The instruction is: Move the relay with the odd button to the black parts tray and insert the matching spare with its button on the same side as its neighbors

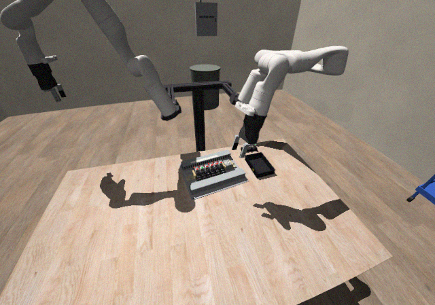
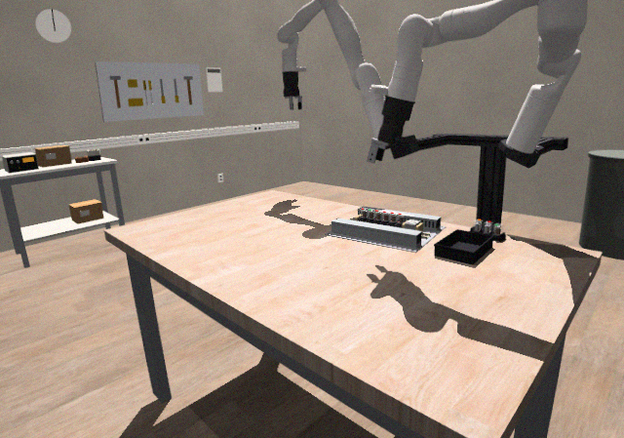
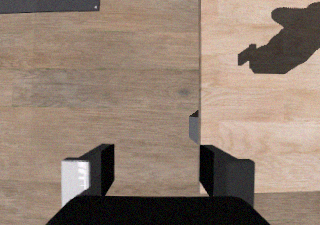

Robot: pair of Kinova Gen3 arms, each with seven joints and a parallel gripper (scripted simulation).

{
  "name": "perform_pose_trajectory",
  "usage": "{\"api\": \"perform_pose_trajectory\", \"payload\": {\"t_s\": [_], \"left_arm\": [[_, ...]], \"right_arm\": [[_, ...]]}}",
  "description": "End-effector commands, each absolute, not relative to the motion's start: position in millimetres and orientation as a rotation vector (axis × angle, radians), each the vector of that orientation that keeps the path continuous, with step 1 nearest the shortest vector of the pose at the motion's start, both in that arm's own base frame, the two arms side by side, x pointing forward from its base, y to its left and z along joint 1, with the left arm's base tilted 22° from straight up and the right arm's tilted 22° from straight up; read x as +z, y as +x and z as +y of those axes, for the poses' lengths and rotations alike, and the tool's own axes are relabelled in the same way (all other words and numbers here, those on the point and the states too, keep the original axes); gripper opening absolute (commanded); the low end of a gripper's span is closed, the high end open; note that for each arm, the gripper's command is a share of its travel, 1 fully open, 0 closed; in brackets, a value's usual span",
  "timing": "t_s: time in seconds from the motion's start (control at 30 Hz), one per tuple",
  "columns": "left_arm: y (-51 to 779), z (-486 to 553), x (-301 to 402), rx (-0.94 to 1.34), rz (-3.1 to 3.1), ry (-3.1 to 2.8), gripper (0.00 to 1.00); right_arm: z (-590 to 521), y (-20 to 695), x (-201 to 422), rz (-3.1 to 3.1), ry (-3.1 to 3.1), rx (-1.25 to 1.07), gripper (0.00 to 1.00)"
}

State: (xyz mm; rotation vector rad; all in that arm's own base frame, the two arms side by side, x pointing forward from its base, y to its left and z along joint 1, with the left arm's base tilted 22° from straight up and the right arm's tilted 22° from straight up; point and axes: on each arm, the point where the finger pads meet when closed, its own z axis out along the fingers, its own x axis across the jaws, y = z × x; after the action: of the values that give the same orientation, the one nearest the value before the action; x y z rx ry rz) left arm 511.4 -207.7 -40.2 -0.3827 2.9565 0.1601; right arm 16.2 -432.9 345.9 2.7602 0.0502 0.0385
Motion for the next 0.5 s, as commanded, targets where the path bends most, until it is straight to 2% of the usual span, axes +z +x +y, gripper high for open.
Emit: {"api": "perform_pose_trajectory", "payload": {"t_s": [0.0, 0.47], "left_arm": [[499.7, -214.5, -39.1, 0.161, 2.956, -0.381, 1.0], [462.0, -232.0, -38.0, 0.187, 2.963, -0.376, 1.0]], "right_arm": [[-433.0, 16.2, 346.5, 0.05, 2.759, 0.039, 1.0], [-433.0, 16.2, 346.5, 0.05, 2.759, 0.039, 1.0]]}}
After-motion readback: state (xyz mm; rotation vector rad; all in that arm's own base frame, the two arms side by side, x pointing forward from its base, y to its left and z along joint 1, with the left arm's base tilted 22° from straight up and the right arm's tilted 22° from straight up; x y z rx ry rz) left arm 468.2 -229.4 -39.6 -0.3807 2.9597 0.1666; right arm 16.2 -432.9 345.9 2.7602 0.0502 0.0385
